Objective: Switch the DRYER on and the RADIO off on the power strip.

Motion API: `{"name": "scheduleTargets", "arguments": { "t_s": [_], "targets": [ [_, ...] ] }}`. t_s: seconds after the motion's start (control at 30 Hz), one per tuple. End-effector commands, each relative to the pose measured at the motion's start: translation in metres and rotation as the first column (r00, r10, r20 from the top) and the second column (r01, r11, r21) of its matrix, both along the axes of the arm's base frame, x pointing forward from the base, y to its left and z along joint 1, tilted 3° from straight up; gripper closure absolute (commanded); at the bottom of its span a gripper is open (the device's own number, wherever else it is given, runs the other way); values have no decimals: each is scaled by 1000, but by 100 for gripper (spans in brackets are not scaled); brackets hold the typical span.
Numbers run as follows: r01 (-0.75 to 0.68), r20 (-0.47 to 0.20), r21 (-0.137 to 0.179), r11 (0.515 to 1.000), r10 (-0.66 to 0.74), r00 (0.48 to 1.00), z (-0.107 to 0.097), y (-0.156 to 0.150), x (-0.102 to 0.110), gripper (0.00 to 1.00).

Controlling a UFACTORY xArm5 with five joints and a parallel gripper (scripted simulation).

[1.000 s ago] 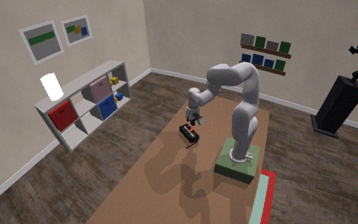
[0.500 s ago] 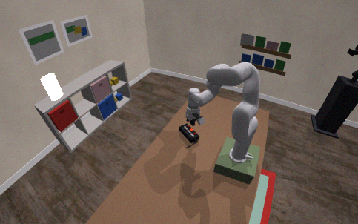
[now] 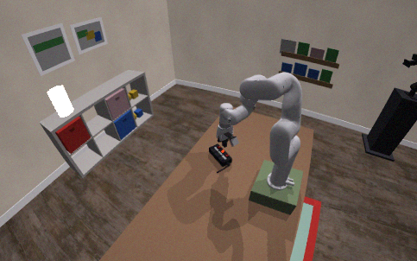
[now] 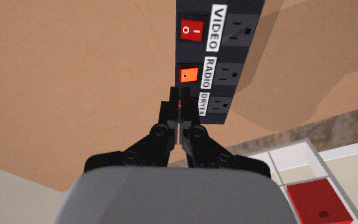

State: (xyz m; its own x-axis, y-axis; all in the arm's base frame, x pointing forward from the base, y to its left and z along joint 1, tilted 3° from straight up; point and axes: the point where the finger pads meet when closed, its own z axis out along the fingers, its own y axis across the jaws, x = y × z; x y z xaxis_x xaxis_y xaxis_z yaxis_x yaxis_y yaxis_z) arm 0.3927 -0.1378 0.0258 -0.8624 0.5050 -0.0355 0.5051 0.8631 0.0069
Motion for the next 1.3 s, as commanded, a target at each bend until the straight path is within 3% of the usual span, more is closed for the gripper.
{"name": "scheduleTargets", "arguments": {
  "t_s": [0.0,0.73,1.27],
  "targets": [
    [0,4,-1,1000,0,1000,-3,-1,1,100],
    [0,4,-1,1000,0,1000,-29,-2,2,100],
    [0,4,-1,1000,0,1000,-37,-2,2,100]
  ]
}}
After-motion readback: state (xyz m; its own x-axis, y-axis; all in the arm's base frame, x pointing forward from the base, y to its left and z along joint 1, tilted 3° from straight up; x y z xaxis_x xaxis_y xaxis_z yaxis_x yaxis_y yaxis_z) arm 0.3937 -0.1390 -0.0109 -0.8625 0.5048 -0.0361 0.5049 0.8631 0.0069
